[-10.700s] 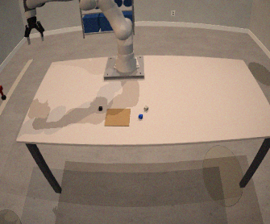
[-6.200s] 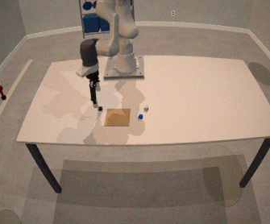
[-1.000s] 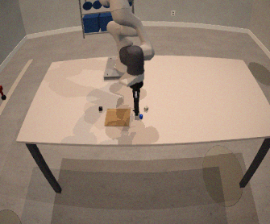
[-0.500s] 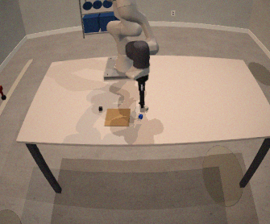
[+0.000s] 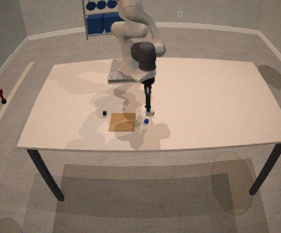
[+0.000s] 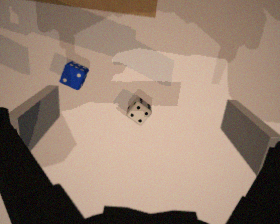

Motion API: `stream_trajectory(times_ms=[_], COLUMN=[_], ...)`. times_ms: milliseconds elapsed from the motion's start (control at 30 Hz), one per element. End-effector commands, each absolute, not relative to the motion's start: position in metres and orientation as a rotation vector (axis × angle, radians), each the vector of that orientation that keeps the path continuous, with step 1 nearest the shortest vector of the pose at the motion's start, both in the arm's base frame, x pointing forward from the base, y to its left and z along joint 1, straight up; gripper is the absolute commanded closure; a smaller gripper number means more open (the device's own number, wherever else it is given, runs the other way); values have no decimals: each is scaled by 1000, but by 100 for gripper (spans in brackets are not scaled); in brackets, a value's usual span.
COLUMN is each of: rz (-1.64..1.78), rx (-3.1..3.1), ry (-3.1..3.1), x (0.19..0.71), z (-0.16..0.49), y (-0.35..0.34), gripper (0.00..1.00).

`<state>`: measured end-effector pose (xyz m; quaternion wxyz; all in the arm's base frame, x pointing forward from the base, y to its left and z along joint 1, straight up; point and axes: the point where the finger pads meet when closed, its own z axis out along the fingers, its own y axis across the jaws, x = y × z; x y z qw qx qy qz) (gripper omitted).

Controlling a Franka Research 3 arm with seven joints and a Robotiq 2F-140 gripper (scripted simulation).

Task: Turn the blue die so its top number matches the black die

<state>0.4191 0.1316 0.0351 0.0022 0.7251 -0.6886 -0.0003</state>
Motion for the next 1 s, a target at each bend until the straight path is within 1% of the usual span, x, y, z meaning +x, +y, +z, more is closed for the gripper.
stream_trajectory(times_ms=[0,967], rz=[0,1], rx=[2276,2276], ry=[-2165,-2165], x=[419,419], z=[36,39], y=[133,133], gripper=[0,0])
